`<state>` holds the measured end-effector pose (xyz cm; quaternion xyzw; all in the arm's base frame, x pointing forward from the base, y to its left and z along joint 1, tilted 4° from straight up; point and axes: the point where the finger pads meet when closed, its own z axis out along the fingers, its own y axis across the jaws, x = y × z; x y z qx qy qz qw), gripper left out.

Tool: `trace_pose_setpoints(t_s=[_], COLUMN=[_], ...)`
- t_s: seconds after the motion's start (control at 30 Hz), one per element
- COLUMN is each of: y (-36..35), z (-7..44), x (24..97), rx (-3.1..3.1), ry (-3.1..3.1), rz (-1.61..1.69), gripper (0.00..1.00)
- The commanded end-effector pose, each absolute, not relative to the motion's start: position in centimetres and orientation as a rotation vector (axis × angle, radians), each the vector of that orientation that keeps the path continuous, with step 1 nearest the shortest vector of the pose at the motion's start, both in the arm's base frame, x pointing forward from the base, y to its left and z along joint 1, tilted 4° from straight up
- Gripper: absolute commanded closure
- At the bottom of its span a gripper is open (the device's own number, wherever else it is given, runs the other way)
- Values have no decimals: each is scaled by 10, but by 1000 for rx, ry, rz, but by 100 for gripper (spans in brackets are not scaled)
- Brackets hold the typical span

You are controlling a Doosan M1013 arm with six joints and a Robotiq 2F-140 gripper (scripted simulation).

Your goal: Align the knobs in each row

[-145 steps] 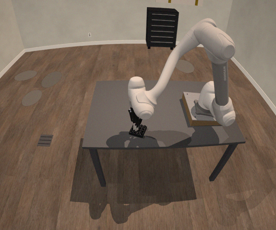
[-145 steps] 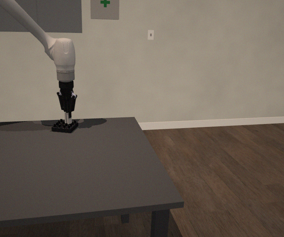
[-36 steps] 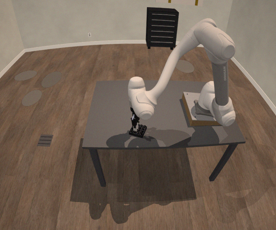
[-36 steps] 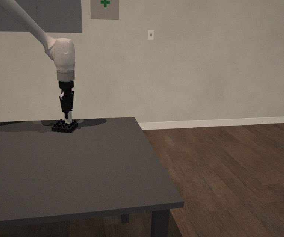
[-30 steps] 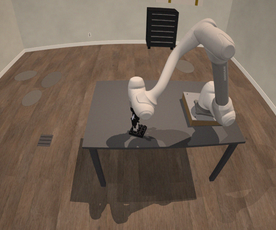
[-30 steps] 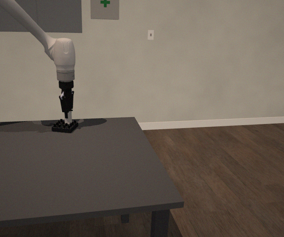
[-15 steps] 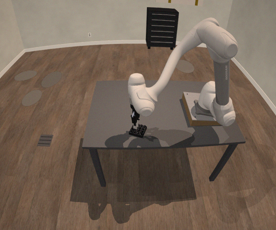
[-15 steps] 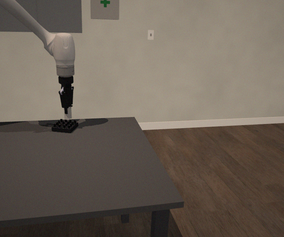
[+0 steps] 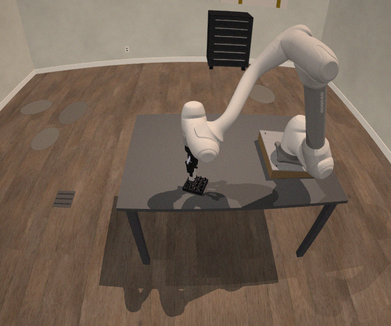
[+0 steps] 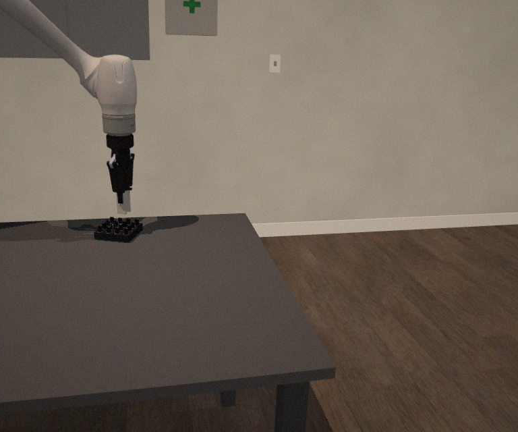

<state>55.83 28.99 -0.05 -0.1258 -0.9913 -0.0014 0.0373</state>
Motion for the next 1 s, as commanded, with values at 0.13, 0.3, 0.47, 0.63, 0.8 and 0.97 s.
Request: trace_pose_setpoints(t_s=[0.13,0.3,0.47,0.63,0.8,0.97], y=[290,290,290,290,290,290], z=[0,1,3,5,7,9], x=[558,558,559,559,559,559], rx=[-385,-240,17,295,585,853], ry=[-3043,-3058,-3068,-3055,-3015,-2953], rz=[-5,-10,-20,-30,-40,-50], gripper=[88,88,88,88,88,88])
